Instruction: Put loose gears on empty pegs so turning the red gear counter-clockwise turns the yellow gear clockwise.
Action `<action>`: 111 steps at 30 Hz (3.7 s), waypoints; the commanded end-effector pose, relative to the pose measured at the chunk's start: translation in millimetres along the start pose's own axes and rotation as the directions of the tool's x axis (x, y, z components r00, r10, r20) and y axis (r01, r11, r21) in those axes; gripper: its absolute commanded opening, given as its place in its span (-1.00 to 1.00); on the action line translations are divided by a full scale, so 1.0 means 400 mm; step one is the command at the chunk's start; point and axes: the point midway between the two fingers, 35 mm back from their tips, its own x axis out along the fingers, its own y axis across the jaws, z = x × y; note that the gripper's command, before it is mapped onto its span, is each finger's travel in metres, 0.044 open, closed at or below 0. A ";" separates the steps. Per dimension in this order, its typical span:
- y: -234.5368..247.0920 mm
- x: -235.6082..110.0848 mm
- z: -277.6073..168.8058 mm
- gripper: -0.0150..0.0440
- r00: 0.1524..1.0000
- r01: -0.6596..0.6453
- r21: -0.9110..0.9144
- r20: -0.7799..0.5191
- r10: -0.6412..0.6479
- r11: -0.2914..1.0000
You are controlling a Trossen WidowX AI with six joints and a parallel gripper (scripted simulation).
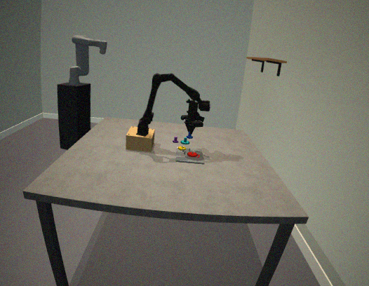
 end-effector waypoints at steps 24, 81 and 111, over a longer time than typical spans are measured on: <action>-0.103 0.082 -0.110 -0.49 1.000 -0.002 -0.001 -0.005 0.002 1.000; -0.123 0.179 -0.136 -0.49 1.000 0.000 -0.053 -0.006 0.000 0.999; -0.121 0.171 -0.137 -0.49 1.000 -0.001 -0.111 -0.006 0.000 0.994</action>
